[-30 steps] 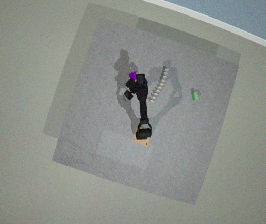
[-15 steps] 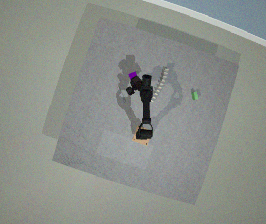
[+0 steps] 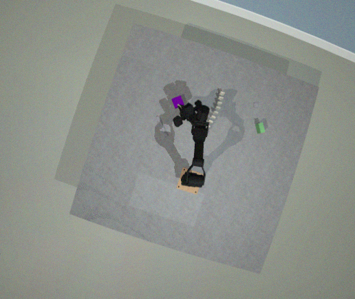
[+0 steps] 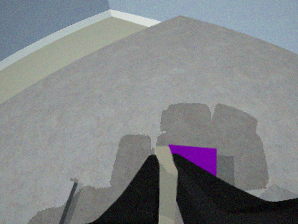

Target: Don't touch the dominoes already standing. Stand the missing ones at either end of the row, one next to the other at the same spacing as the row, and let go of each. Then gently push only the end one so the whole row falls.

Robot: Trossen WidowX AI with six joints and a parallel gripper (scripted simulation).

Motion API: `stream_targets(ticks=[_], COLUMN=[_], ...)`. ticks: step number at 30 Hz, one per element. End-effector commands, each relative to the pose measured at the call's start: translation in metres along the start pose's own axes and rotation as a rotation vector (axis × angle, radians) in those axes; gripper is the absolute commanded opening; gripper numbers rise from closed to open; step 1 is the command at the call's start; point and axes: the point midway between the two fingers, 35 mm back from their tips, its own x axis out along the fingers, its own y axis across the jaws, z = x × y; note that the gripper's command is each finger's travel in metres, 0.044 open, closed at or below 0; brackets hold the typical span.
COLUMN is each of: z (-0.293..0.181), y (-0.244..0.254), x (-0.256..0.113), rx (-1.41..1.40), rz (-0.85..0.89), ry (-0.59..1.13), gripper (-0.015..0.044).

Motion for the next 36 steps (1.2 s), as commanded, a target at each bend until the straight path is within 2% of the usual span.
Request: stream_targets(ticks=[1,19,36], z=[0.002,-0.011,-0.040], y=[0.000,0.014,0.054], x=[-0.008,-0.043,-0.085], rx=[-0.003,-0.064,-0.193], rz=[0.020,0.130,0.257], ry=[-0.085,-0.341,-0.466], gripper=[0.0021,0.0021,0.0021])
